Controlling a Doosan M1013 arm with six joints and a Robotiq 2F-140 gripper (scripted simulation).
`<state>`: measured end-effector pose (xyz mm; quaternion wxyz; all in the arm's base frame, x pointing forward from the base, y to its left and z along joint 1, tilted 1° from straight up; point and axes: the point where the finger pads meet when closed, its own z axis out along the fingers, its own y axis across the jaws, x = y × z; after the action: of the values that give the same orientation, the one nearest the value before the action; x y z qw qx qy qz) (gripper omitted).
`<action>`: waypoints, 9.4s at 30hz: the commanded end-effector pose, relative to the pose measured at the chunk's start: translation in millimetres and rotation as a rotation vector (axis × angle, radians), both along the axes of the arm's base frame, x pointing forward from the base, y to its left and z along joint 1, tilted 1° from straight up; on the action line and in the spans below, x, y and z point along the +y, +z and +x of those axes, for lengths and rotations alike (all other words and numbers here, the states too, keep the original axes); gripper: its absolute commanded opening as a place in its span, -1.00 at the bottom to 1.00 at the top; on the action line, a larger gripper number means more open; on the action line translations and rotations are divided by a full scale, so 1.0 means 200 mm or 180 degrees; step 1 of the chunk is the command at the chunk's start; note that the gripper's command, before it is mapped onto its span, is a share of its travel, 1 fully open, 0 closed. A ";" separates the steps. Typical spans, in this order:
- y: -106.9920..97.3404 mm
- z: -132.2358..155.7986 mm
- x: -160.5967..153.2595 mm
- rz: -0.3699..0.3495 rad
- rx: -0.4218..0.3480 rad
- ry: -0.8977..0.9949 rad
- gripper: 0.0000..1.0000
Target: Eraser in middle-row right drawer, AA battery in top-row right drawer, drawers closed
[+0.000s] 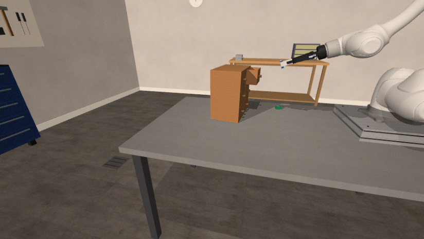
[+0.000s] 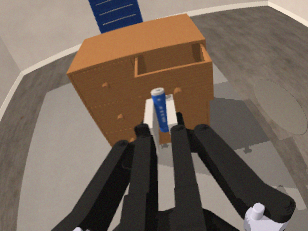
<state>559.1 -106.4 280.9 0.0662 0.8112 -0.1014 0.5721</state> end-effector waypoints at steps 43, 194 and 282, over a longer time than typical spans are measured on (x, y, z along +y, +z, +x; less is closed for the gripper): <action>0.00 0.66 -0.16 0.0001 0.0000 0.0000 -0.89; 0.06 -0.02 0.01 0.0033 0.0130 0.0002 1.00; 0.22 -0.03 0.00 0.0810 0.3272 0.0030 1.00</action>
<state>552.9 -105.2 323.7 0.0124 0.9831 -0.1206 0.1370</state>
